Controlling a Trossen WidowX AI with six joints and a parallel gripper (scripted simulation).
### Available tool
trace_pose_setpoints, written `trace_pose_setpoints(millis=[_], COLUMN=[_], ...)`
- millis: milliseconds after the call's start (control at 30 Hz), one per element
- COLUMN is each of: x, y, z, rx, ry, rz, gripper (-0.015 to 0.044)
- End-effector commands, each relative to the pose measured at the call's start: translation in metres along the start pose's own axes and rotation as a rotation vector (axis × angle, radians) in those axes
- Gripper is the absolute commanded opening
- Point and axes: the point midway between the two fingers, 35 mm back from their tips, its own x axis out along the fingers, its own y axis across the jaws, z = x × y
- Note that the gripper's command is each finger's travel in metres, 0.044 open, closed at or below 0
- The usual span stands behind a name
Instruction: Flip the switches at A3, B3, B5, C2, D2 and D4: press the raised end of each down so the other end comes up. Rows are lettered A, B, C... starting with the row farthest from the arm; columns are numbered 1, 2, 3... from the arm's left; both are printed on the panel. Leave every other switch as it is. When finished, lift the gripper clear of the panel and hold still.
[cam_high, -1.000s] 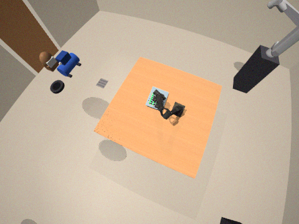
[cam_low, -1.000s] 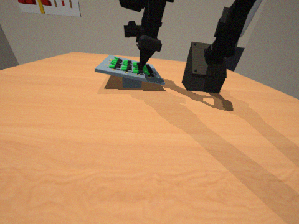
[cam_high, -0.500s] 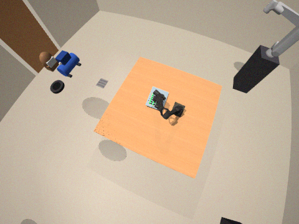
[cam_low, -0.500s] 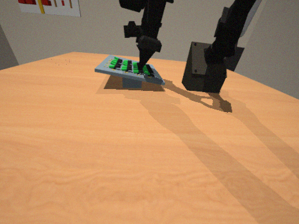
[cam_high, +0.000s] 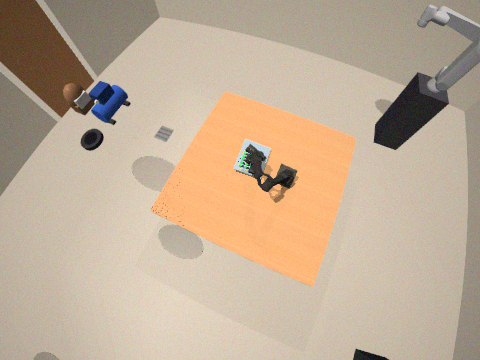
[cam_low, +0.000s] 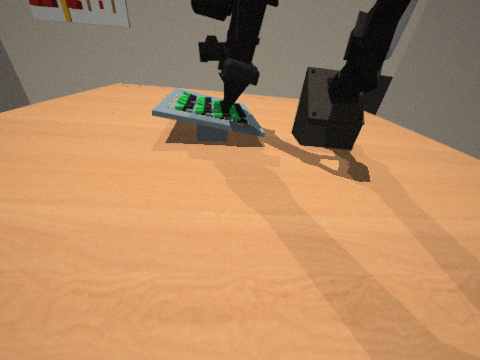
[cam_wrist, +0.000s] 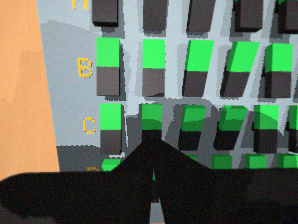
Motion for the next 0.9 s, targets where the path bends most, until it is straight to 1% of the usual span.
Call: trace_pose_setpoints(millis=[0, 567, 633, 767, 867], x=[0.001, 0.003, -0.005, -0.053, -0.062], y=[0.000, 0.000, -0.001, -0.002, -0.001], z=[0.000, 0.000, 0.001, 0.003, 0.002], rx=[0.006, 0.006, 0.000, 0.006, 0.006], ry=[-0.001, -0.001, 0.003, 0.023, 0.026], rz=[0.003, 0.003, -0.003, -0.002, 0.001], gripper=[0.0000, 0.0000, 0.0000, 0.0000, 0.0000])
